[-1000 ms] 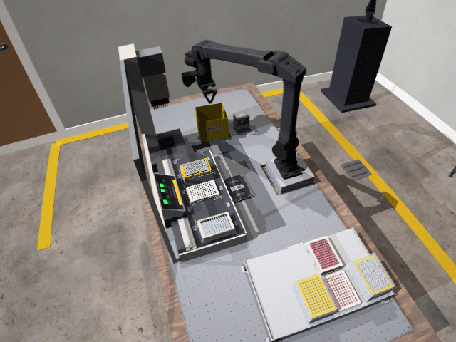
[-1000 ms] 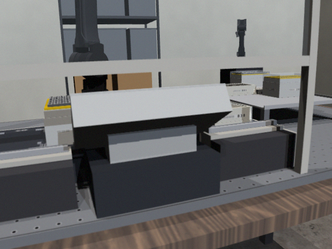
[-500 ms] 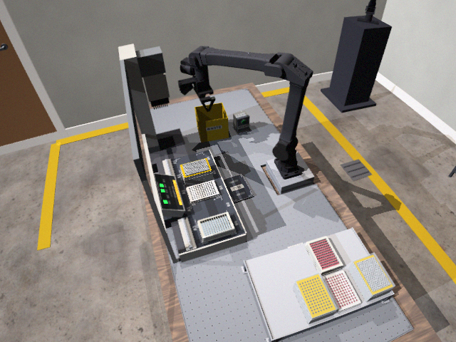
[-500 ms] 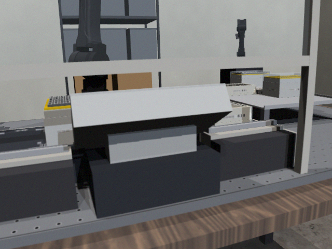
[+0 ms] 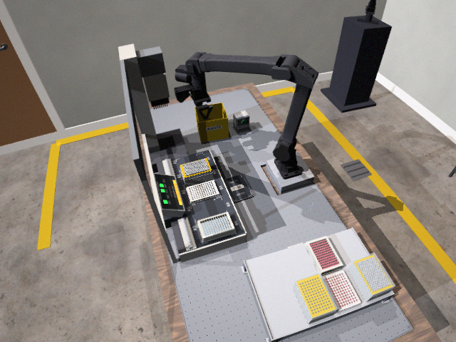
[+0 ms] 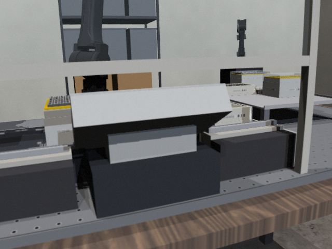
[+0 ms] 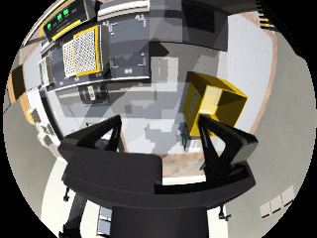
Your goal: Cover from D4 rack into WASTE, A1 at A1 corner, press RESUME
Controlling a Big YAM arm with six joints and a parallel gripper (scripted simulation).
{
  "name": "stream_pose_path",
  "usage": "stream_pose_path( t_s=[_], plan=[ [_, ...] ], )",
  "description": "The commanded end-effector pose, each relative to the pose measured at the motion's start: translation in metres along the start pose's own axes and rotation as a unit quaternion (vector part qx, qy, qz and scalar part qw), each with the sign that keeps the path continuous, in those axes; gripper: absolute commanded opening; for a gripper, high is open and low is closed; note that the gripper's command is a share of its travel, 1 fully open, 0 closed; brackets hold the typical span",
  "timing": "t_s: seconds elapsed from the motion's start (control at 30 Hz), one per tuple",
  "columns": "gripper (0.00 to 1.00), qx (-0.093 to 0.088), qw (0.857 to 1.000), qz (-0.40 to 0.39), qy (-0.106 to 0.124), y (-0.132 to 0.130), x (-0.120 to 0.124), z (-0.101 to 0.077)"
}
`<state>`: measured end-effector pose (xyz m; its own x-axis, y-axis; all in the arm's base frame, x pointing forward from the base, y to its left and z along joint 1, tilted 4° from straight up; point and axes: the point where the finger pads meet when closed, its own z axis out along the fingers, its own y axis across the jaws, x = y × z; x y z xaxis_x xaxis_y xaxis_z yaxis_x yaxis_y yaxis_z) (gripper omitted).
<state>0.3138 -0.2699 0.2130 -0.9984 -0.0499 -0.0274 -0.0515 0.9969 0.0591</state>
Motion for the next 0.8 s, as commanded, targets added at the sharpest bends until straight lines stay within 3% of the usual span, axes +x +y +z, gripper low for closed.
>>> stream_pose_path(
  t_s=[0.0, 0.23, 0.27, 0.33, 0.77],
  plan=[
    [1.0, 0.015, 1.0, 0.008, -0.018, 0.016, -0.016, -0.011],
    [1.0, 0.015, 1.0, 0.008, -0.018, 0.039, -0.027, -0.011],
    [1.0, 0.021, 0.999, 0.007, -0.026, 0.039, -0.035, -0.019],
    [1.0, 0.014, 1.0, 0.008, -0.018, 0.052, -0.034, -0.011],
    [1.0, 0.013, 1.0, 0.008, -0.02, 0.104, -0.063, -0.012]
  ],
)
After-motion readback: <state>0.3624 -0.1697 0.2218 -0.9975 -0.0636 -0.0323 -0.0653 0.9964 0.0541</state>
